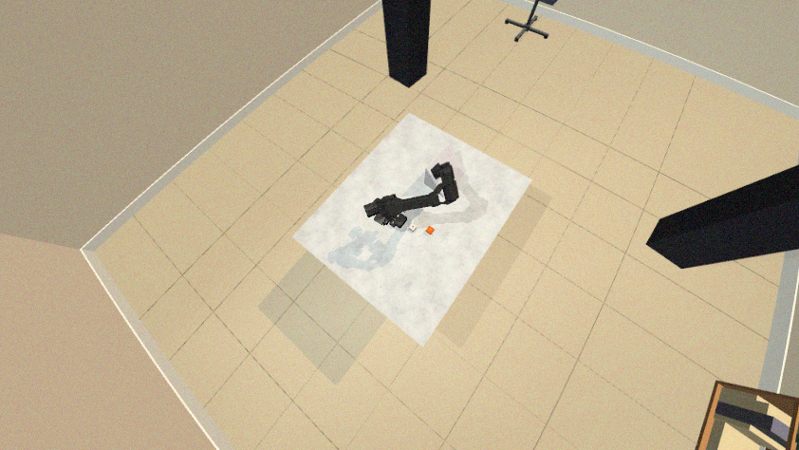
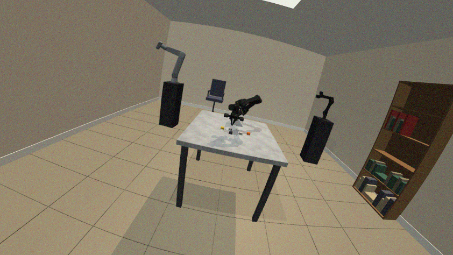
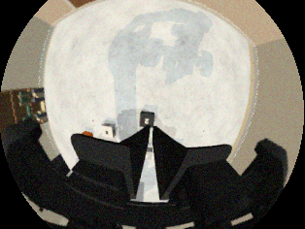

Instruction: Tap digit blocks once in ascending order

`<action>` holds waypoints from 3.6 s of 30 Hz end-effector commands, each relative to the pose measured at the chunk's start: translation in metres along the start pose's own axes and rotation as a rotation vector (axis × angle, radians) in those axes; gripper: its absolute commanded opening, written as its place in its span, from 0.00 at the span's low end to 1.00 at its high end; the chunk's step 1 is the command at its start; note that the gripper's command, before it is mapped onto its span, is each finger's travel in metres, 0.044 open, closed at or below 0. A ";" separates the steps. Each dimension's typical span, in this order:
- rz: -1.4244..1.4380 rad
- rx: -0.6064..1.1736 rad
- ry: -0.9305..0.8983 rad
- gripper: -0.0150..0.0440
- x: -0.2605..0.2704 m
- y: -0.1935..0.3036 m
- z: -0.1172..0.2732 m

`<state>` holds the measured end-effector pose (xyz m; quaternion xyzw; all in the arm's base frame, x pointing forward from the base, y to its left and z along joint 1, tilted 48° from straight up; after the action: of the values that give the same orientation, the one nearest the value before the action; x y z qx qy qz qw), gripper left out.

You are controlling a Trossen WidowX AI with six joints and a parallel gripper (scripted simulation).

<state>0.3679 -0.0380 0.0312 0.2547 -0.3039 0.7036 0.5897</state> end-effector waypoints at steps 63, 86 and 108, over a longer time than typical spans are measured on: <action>-0.013 0.033 -0.017 0.29 0.006 0.107 0.044; -0.012 0.032 -0.020 0.29 0.008 0.110 -0.054; -0.012 0.032 -0.020 0.29 0.007 0.109 -0.035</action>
<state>0.2582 -0.0174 -0.0051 0.2733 -0.2990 0.6983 0.5902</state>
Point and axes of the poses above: the point midway between the two fingers, 35 mm back from their tips, its own z axis back along the fingers, its own x axis across the jaws, y = z × x, the point moved 6 cm from there along z, back along the fingers, and after that the axes turned 3 degrees about z, right-handed, at the moved point
